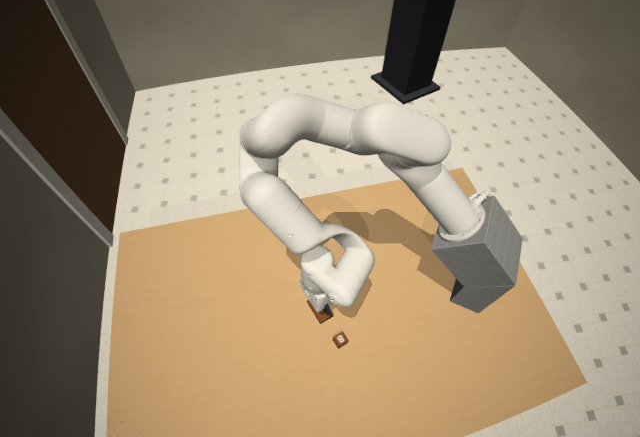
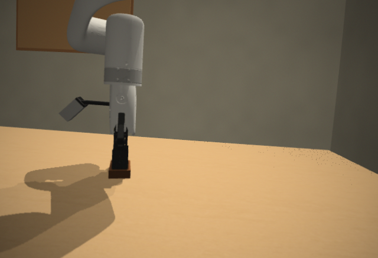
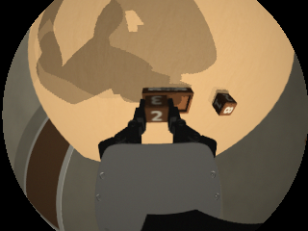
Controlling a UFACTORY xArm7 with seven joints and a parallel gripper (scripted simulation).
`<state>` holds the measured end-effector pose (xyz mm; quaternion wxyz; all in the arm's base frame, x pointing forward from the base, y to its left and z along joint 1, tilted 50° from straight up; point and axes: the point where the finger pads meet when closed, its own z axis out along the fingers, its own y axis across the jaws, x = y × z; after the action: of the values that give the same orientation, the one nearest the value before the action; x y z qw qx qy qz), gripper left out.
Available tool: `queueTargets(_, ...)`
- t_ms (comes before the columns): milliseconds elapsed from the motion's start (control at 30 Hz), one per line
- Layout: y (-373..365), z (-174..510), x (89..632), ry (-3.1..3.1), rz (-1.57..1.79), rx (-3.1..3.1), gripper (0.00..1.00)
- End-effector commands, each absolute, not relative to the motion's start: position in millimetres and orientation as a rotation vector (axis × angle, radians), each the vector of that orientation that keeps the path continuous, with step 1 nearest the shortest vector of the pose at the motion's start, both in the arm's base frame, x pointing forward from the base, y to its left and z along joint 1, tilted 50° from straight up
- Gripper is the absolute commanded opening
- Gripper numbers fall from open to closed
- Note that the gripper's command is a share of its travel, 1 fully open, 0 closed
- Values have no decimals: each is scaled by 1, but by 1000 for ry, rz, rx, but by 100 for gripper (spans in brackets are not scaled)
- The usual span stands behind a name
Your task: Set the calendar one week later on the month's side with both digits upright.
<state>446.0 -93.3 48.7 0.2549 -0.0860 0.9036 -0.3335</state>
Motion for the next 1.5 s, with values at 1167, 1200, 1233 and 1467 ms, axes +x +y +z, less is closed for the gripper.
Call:
queueTargets(1167,-83,60,437,2453,-904,-235,49)
queueTargets(1200,-80,63,435,2453,-904,-235,49)
queueTargets(1233,-77,66,432,2453,-904,-235,49)
queueTargets(1467,-62,84,418,2453,-904,-235,49)
